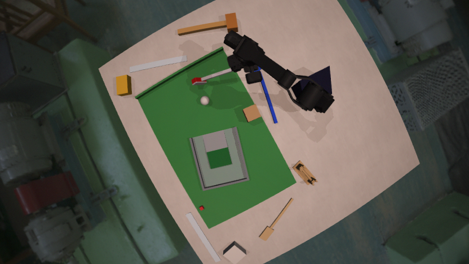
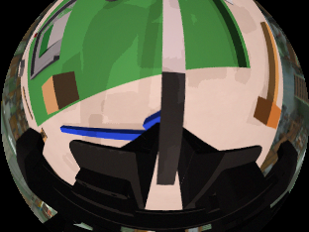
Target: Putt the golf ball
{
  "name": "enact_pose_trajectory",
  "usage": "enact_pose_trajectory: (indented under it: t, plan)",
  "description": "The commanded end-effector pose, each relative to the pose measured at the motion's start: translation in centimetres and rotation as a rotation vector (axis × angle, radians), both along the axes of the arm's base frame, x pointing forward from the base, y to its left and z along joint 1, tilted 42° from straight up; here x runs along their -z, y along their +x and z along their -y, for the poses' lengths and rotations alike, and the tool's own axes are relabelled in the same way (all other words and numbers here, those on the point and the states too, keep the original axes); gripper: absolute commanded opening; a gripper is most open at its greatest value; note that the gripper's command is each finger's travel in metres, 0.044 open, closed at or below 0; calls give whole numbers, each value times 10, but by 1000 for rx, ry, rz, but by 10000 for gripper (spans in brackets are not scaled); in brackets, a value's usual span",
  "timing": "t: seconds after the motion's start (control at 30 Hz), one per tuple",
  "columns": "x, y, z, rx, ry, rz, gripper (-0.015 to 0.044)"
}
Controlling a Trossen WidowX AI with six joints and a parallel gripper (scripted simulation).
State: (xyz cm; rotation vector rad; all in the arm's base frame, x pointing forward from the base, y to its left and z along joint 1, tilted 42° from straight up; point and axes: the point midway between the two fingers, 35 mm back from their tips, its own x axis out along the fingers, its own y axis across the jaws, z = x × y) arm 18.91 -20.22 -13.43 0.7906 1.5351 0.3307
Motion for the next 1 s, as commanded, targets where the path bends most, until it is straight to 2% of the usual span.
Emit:
enact_pose_trajectory:
  t: [0.0, 0.27, 0.57, 0.97]
  plan:
    - [1, 0, 5, 0, -9, -1, 0]
    - [-6, 4, -4, -2, -3, -1, 0]
    - [-84, 38, -94, 0, 0, 0, 0]
    - [-111, 38, -72, 0, -1, -1, 0]
